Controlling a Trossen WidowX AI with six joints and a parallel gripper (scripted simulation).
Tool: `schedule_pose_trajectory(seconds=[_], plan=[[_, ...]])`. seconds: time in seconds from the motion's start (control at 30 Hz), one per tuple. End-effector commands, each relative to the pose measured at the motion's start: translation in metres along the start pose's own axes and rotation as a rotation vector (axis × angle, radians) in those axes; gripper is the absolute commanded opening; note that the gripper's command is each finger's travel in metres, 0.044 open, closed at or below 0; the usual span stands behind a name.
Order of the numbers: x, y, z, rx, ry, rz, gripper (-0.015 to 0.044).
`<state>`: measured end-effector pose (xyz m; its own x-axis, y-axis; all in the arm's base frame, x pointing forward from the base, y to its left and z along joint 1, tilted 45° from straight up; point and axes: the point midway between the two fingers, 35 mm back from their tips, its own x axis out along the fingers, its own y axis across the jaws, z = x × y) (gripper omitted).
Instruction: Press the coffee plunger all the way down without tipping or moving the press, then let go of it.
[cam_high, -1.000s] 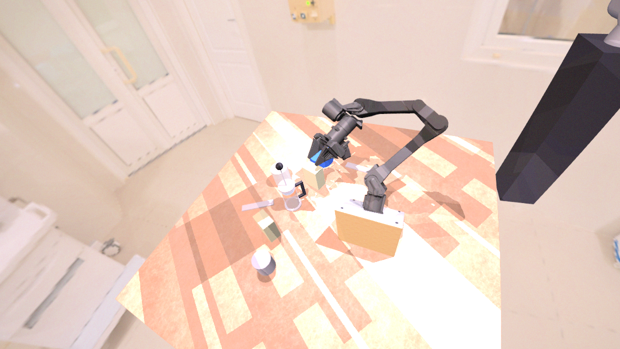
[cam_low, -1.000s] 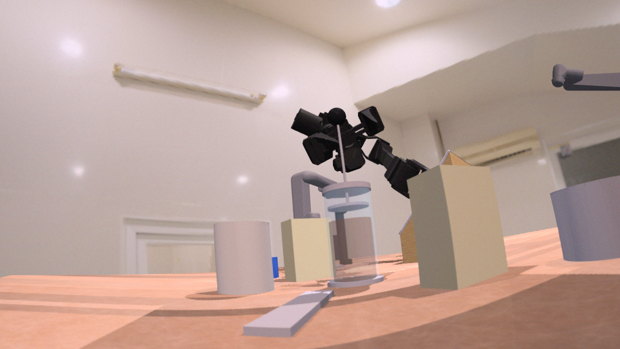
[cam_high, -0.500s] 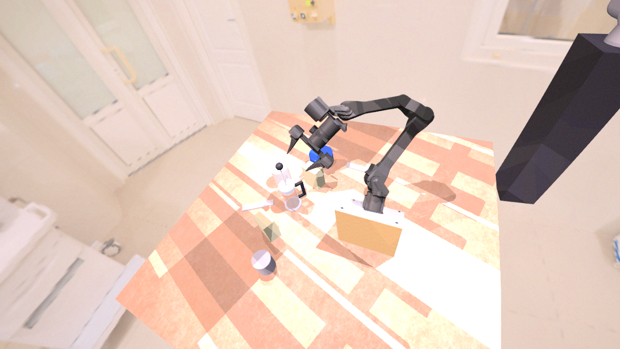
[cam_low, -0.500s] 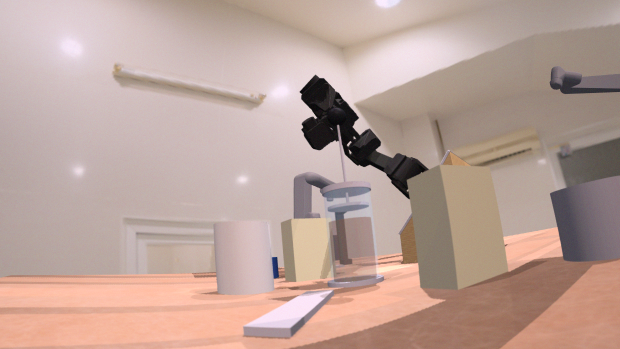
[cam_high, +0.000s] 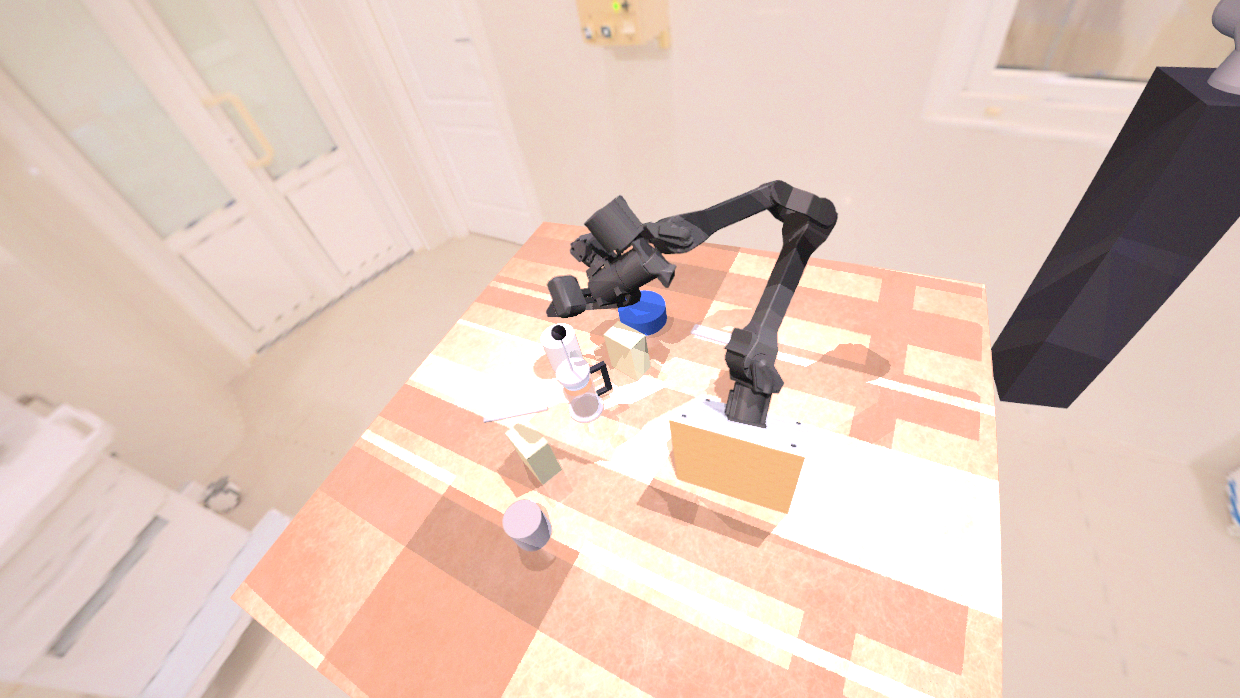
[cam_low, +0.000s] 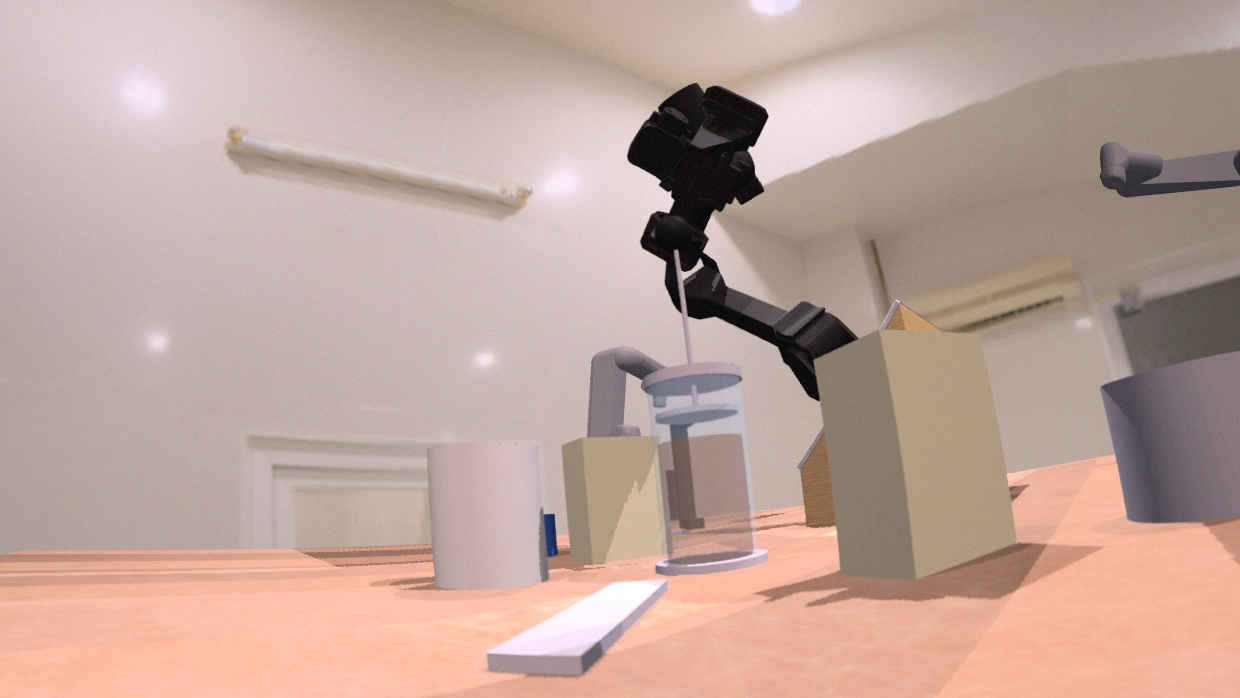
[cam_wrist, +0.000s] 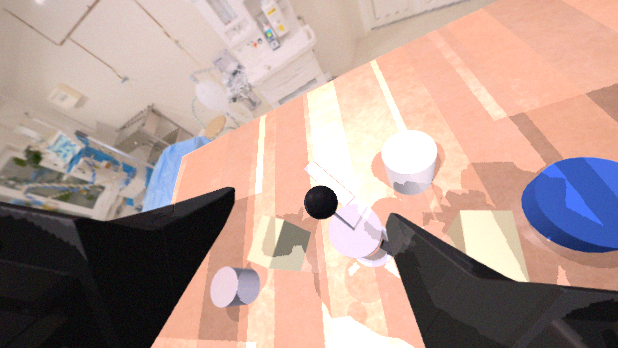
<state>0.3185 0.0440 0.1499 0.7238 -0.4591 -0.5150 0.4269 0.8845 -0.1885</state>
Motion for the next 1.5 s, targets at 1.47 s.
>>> schedule_pose_trajectory(seconds=[1.47], plan=[[0.057, -0.007, -0.026, -0.595, -0.162, -0.138, 0.0361]])
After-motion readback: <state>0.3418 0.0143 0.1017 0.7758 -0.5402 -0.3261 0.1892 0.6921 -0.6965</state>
